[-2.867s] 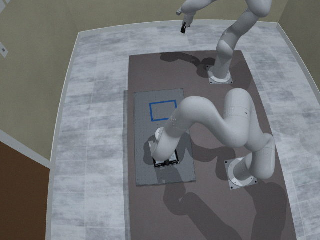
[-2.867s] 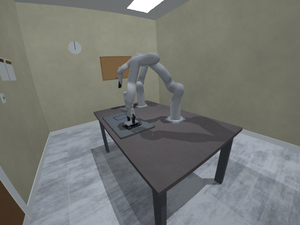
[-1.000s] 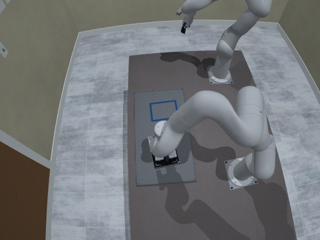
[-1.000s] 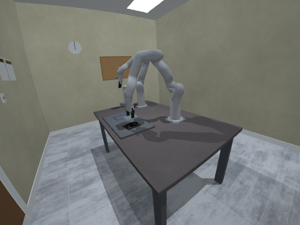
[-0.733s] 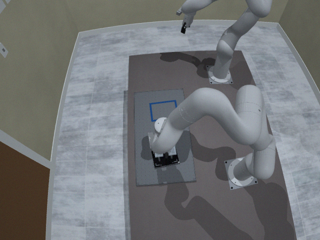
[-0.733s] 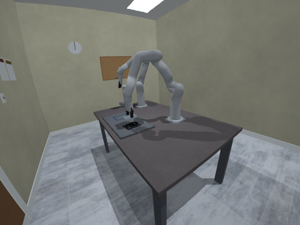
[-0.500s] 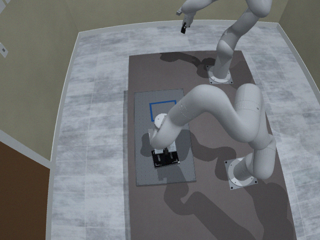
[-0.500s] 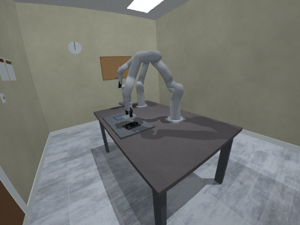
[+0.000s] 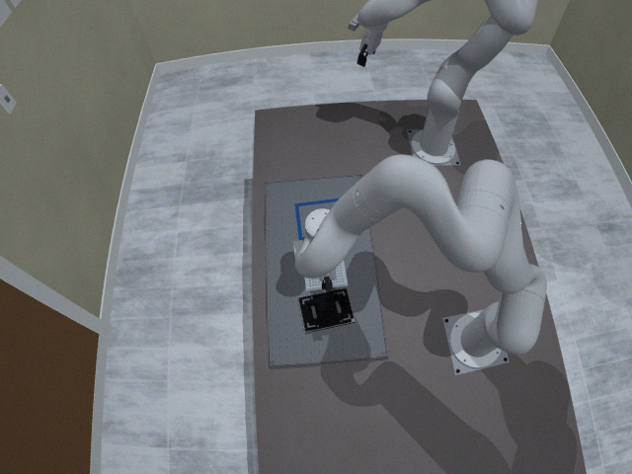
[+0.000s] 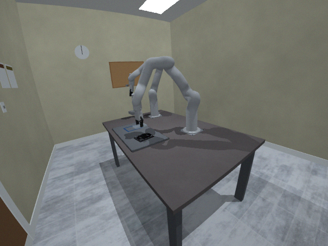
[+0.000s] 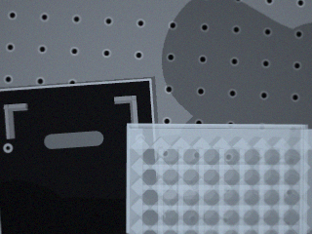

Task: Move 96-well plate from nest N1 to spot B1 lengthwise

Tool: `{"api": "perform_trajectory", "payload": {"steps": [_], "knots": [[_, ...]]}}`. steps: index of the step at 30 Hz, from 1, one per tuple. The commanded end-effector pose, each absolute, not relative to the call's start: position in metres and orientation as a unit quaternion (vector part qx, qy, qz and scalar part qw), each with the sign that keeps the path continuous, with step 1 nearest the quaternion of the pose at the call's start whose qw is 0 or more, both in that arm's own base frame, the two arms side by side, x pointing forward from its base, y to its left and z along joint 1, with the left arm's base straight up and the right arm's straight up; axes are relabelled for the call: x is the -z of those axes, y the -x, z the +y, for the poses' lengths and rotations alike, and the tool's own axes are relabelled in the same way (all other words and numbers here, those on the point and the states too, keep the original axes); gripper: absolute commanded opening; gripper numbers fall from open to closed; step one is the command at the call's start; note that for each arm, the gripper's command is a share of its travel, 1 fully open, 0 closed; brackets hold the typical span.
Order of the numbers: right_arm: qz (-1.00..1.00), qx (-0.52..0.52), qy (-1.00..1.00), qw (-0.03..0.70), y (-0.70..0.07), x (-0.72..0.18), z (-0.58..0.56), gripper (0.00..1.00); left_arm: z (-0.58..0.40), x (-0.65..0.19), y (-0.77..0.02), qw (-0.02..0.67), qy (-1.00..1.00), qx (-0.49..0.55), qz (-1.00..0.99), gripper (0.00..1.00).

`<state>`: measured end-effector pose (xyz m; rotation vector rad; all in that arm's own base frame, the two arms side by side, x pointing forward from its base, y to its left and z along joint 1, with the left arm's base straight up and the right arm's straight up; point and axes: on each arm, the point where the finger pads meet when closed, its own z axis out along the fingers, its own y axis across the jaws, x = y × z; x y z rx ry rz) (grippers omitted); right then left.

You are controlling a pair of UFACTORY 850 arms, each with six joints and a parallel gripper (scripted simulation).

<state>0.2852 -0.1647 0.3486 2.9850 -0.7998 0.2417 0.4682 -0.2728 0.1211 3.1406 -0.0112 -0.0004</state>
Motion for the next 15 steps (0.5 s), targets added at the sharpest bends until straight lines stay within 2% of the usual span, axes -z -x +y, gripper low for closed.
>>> {"api": "perform_trajectory", "payload": {"steps": [1,15], "knots": [[-0.258,-0.079,-0.963,0.021,-0.286,-0.349,-0.165,1.0,-0.291,-0.121,-0.467,0.001,-1.0,-0.001,-0.003,0.0],[-0.258,-0.079,-0.963,0.021,-0.286,-0.349,-0.165,1.0,-0.331,-0.12,-0.463,0.001,-1.0,-0.001,-0.003,0.0]]}}
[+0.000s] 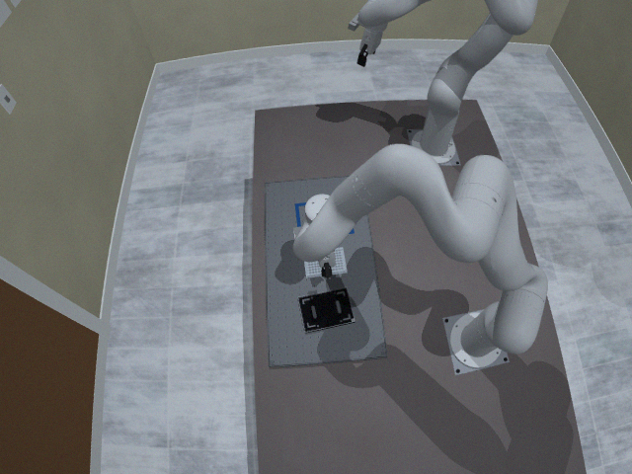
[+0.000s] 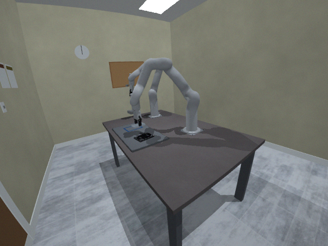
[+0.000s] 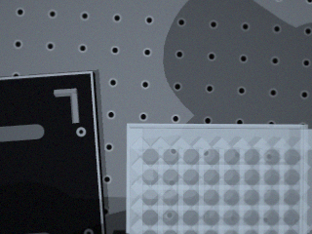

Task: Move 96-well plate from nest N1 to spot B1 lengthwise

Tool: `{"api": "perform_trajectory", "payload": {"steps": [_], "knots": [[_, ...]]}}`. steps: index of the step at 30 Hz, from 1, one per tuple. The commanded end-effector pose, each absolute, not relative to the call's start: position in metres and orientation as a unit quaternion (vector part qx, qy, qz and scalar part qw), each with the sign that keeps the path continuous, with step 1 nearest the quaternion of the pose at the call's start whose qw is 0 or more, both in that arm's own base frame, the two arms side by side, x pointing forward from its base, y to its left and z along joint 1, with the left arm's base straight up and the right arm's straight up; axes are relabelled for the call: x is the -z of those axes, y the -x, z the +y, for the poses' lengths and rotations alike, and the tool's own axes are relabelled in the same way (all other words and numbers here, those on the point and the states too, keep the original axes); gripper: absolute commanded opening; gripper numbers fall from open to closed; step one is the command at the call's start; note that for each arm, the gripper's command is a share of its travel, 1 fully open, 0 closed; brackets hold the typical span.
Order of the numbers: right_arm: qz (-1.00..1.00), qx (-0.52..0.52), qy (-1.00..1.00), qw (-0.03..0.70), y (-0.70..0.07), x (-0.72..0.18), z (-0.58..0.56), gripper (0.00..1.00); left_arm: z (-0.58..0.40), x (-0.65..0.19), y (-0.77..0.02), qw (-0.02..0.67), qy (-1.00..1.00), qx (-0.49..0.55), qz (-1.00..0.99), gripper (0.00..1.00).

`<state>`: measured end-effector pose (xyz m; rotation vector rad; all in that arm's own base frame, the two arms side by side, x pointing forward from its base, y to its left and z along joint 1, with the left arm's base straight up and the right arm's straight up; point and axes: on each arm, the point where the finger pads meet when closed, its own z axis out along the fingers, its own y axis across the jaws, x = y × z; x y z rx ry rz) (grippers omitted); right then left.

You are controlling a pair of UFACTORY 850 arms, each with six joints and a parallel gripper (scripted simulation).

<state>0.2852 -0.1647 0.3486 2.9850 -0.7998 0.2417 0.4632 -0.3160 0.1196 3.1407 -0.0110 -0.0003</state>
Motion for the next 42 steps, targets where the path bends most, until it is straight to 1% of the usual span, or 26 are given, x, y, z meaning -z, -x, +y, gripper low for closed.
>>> {"api": "perform_trajectory", "payload": {"steps": [1,42], "knots": [[-0.258,-0.079,-0.963,0.021,-0.286,-0.349,-0.165,1.0,-0.334,-0.12,-0.462,0.001,-1.0,-0.001,-0.003,0.0],[-0.258,-0.079,-0.963,0.021,-0.286,-0.349,-0.165,1.0,-0.453,-0.116,-0.448,0.001,-1.0,-0.001,-0.003,0.0]]}}
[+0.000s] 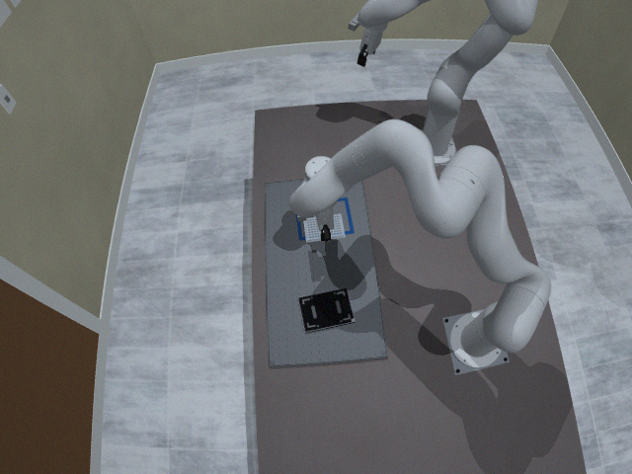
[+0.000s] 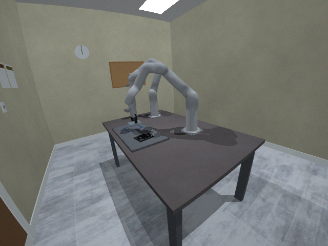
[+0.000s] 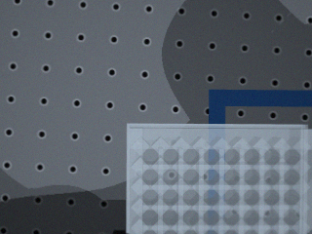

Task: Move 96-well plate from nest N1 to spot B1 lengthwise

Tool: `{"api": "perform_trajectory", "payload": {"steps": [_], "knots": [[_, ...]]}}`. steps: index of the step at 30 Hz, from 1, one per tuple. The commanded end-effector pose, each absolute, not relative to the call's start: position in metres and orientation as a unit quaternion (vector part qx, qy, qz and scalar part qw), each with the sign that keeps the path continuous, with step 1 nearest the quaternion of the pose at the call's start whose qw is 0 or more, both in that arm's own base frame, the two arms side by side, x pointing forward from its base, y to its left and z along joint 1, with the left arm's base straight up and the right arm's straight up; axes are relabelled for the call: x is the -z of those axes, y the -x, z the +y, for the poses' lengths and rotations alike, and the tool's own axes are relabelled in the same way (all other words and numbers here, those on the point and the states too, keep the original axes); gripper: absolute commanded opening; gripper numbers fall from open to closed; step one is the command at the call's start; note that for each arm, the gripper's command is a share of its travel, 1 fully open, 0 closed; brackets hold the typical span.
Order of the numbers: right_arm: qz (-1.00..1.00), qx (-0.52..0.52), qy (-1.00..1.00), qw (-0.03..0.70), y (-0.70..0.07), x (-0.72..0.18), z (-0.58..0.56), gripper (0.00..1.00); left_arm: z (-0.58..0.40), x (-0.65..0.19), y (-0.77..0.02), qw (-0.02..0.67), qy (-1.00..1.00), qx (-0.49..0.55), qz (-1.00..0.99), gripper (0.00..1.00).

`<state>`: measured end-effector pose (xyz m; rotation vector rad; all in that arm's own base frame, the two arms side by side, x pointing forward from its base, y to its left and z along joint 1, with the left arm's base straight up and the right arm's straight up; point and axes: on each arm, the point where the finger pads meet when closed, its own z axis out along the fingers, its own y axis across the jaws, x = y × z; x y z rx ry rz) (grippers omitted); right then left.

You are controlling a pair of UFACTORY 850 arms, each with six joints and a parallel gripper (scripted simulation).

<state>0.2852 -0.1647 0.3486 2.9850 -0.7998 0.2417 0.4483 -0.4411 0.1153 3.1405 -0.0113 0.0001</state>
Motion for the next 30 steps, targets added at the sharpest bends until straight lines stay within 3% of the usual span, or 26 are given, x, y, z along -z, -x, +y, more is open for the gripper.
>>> {"api": "perform_trajectory", "payload": {"steps": [1,30], "knots": [[-0.258,-0.079,-0.963,0.021,-0.286,-0.349,-0.165,1.0,-0.453,-0.116,-0.448,0.001,-1.0,-0.001,-0.003,0.0],[-0.258,-0.079,-0.963,0.021,-0.286,-0.349,-0.165,1.0,-0.532,-0.113,-0.439,0.001,-1.0,-0.001,-0.003,0.0]]}}
